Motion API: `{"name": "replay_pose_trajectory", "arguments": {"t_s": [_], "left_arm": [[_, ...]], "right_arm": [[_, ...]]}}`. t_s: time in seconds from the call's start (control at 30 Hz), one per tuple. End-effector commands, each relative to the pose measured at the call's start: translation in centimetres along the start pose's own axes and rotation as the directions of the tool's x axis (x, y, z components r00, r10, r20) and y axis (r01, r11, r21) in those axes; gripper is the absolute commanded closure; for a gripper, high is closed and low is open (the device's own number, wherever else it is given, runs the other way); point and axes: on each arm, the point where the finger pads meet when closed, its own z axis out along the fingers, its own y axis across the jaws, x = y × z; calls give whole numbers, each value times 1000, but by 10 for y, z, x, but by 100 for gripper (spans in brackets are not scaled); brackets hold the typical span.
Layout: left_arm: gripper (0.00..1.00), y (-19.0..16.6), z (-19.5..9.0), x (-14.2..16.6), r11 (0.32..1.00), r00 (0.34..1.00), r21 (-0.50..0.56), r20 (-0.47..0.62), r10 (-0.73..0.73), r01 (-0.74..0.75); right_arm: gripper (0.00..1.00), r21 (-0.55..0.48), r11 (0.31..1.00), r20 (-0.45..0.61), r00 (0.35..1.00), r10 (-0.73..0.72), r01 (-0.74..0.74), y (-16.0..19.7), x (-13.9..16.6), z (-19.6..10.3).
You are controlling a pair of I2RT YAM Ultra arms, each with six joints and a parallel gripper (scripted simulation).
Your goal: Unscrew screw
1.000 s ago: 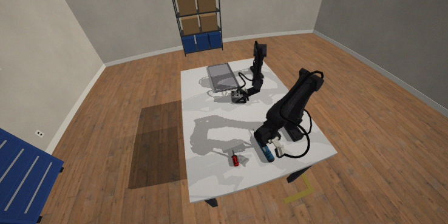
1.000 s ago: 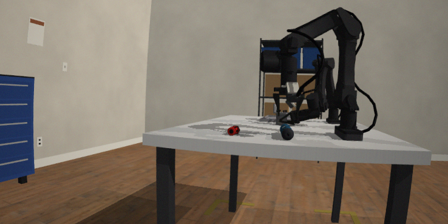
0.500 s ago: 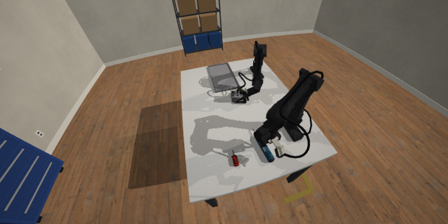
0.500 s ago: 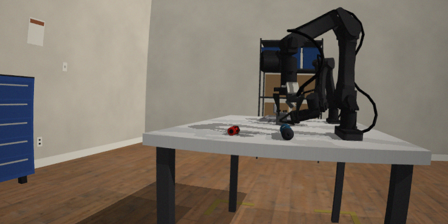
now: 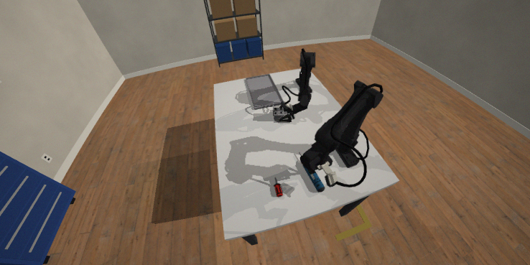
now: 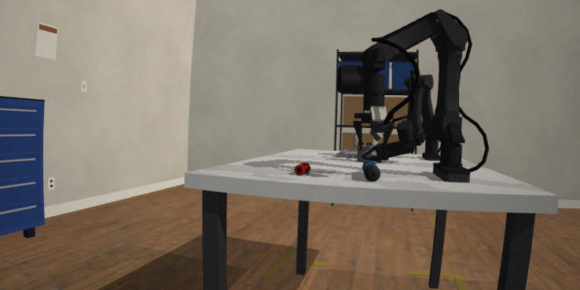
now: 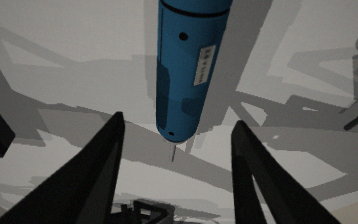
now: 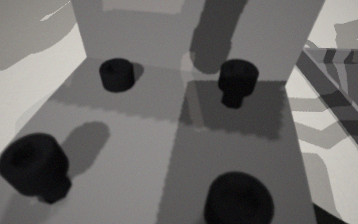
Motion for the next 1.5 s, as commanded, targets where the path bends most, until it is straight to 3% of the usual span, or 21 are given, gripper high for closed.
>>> {"name": "replay_pose_trajectory", "arguments": {"t_s": [0.0, 0.07, 0.1, 0.63, 0.67, 1.47], "left_arm": [[35, -6, -8, -2, 1000, 1000, 12, 26, 1, -2], [35, -6, -8, -2, 1000, 1000, 12, 26, 1, -2], [35, -6, -8, -2, 1000, 1000, 12, 26, 1, -2], [35, -6, -8, -2, 1000, 1000, 12, 26, 1, -2], [35, -6, -8, -2, 1000, 1000, 12, 26, 1, -2], [35, -6, -8, -2, 1000, 1000, 12, 26, 1, -2]], "right_arm": [[14, -1, 1000, 6, 1000, 12, -12, 1, -4, 0], [14, -1, 1000, 6, 1000, 12, -12, 1, -4, 0], [26, -1, 1000, 6, 1000, 12, -12, 1, -4, 0], [26, -1, 1000, 6, 1000, 12, -12, 1, -4, 0], [37, -1, 1000, 6, 1000, 12, -12, 1, -4, 0], [39, -1, 1000, 6, 1000, 12, -12, 1, -4, 0]]}}
